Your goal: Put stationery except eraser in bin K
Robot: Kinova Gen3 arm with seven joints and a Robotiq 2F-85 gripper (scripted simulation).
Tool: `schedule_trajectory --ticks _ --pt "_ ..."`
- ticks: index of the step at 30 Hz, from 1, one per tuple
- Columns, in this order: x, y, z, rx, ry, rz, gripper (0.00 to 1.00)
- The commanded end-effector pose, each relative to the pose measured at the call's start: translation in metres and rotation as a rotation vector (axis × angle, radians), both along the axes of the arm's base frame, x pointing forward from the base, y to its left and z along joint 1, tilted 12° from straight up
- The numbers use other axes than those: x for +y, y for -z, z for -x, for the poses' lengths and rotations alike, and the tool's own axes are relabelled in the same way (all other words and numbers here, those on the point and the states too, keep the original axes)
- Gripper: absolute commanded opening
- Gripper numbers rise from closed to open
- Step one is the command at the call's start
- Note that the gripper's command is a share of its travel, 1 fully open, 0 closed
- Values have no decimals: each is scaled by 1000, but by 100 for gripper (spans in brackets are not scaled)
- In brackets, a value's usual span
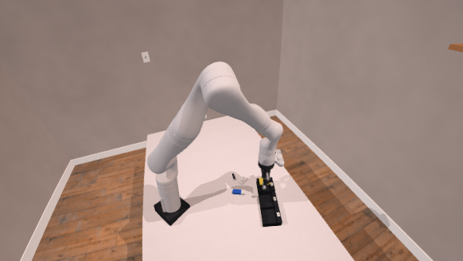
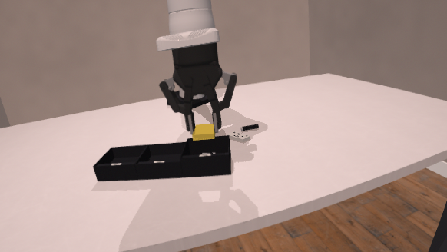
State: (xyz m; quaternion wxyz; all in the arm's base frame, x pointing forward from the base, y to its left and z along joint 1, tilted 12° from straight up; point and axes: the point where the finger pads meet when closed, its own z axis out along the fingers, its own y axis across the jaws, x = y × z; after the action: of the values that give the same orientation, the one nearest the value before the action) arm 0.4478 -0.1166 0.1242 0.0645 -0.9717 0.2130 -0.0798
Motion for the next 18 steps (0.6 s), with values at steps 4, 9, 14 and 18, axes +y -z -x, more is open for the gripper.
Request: schedule_trajectory --ticks 4,9,14,18 --pt "0 -1 0 -1 0 1 35" --pt "0 5 -2 -1 0 1 35" --pt "1 15 -4 -1 0 1 35" --pt "2 23 -5 -1 0 1 35"
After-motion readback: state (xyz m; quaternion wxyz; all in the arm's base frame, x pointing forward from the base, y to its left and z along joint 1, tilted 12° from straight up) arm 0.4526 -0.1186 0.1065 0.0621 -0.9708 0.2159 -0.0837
